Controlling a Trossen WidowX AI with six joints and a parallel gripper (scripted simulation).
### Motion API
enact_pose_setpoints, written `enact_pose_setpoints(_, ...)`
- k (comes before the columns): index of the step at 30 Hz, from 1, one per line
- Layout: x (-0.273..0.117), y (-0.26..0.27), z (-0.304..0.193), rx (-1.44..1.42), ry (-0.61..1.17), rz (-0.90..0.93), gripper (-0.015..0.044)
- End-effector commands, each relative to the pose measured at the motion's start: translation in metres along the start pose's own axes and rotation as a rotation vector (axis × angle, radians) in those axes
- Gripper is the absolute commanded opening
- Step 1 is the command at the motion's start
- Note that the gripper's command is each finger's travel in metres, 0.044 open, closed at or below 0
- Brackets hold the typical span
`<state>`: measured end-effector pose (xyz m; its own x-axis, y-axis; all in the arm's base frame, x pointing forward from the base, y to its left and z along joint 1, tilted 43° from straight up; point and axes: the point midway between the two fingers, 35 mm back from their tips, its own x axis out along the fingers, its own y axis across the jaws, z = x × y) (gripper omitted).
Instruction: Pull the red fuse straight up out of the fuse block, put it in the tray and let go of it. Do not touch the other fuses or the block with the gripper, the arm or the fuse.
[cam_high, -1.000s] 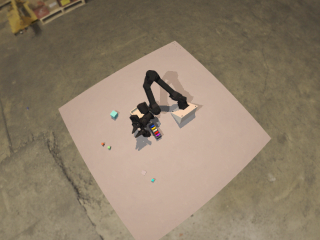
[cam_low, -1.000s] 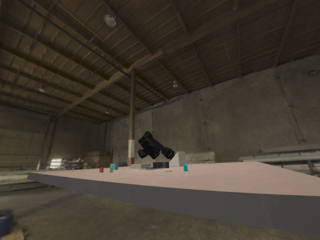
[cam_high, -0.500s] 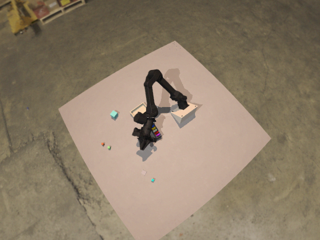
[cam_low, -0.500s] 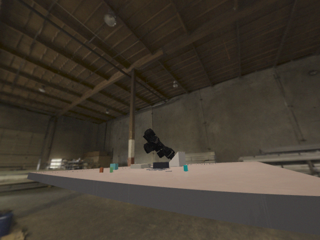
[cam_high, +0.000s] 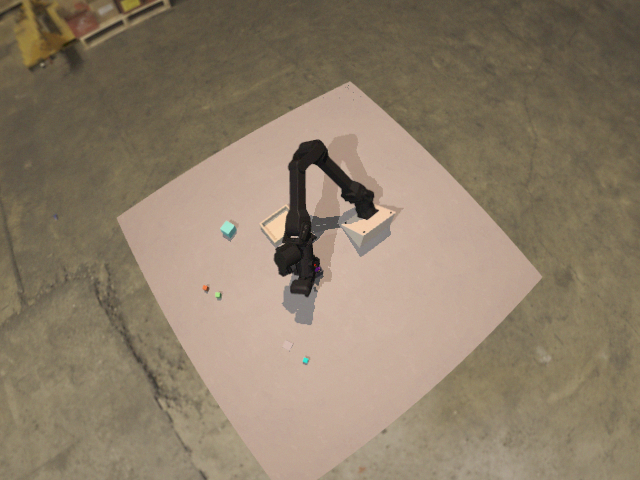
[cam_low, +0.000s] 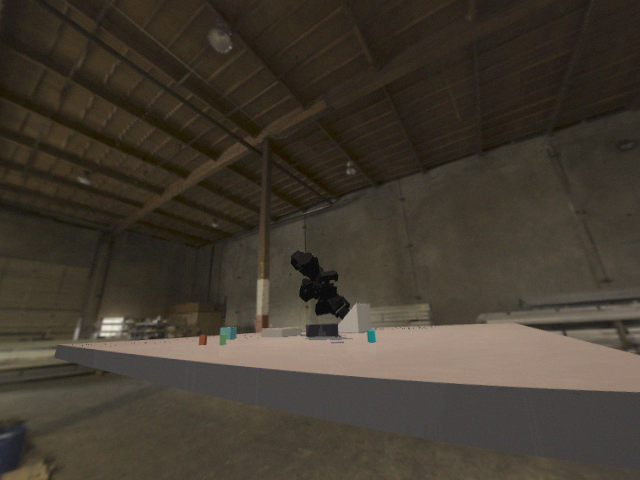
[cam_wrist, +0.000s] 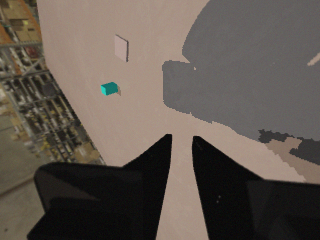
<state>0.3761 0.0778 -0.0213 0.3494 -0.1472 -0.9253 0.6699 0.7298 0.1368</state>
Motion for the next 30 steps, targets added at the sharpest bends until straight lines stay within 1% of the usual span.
enact_pose_setpoints(1,-0.042,-0.059,-0.011,-0.490,0.051,-0.512,0.0072)
enact_pose_setpoints(3,-0.061,-0.072,-0.009,-0.633,0.075,-0.653,0.0072)
enact_pose_setpoints(5,-0.068,-0.076,-0.007,-0.686,0.085,-0.703,0.0072)
enact_pose_setpoints(30,-0.059,-0.080,-0.009,-0.686,0.085,-0.702,0.0072)
